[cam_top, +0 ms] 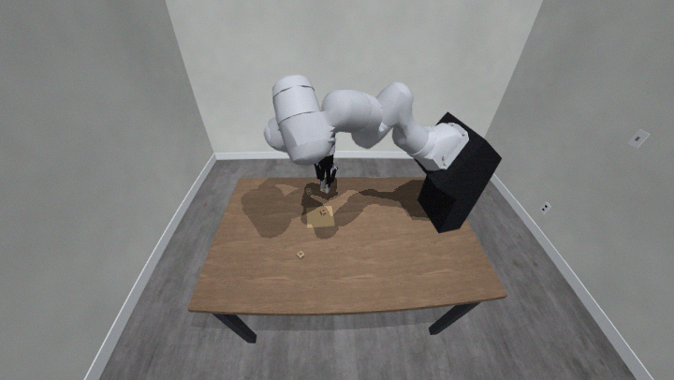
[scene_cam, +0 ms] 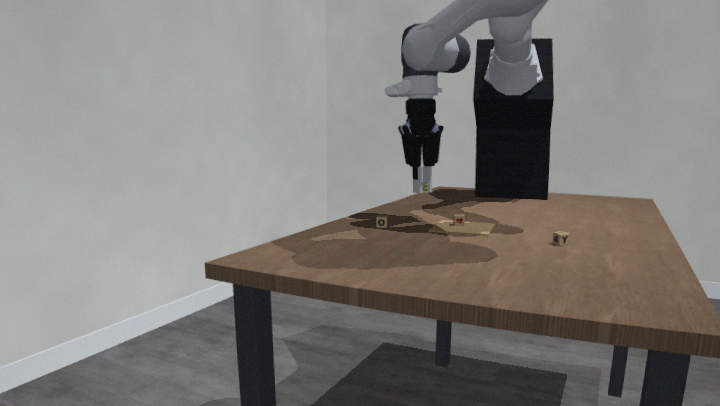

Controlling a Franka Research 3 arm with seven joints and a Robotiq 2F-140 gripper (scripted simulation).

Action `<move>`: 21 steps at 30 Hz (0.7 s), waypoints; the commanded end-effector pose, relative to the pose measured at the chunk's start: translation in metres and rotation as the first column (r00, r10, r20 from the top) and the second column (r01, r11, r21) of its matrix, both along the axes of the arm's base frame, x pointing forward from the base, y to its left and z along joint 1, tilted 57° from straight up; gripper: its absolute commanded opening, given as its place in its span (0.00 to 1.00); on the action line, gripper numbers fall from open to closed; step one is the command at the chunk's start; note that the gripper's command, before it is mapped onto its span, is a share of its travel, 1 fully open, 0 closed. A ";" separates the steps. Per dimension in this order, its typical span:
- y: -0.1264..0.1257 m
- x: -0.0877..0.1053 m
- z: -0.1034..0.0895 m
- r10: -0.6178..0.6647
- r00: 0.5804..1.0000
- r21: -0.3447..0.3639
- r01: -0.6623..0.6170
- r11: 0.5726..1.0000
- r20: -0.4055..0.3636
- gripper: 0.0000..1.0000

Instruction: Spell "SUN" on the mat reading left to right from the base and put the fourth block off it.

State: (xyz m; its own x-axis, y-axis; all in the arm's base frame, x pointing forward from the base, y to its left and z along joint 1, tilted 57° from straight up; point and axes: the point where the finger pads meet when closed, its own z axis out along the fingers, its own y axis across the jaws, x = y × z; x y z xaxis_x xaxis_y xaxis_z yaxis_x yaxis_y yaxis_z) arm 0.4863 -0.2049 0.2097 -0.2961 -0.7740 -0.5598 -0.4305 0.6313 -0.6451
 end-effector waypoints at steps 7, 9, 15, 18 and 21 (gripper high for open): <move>-0.014 -0.005 -0.001 -0.153 0.988 0.181 0.156 0.971 -0.032 0.13; -0.014 -0.004 -0.002 -0.168 0.985 0.207 0.172 0.963 -0.036 0.13; -0.014 -0.003 -0.003 -0.213 0.976 0.281 0.219 0.935 -0.052 0.13; -0.014 -0.002 -0.003 -0.232 0.971 0.313 0.240 0.919 -0.061 0.13; -0.014 -0.001 -0.004 -0.253 0.965 0.349 0.262 0.900 -0.071 0.13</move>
State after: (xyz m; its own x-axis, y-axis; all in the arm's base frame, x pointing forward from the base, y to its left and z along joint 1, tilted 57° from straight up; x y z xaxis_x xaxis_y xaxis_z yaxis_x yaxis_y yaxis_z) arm 0.4857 -0.2159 0.2063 -0.4335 -0.5335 -0.7262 -0.2961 0.8455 -0.4444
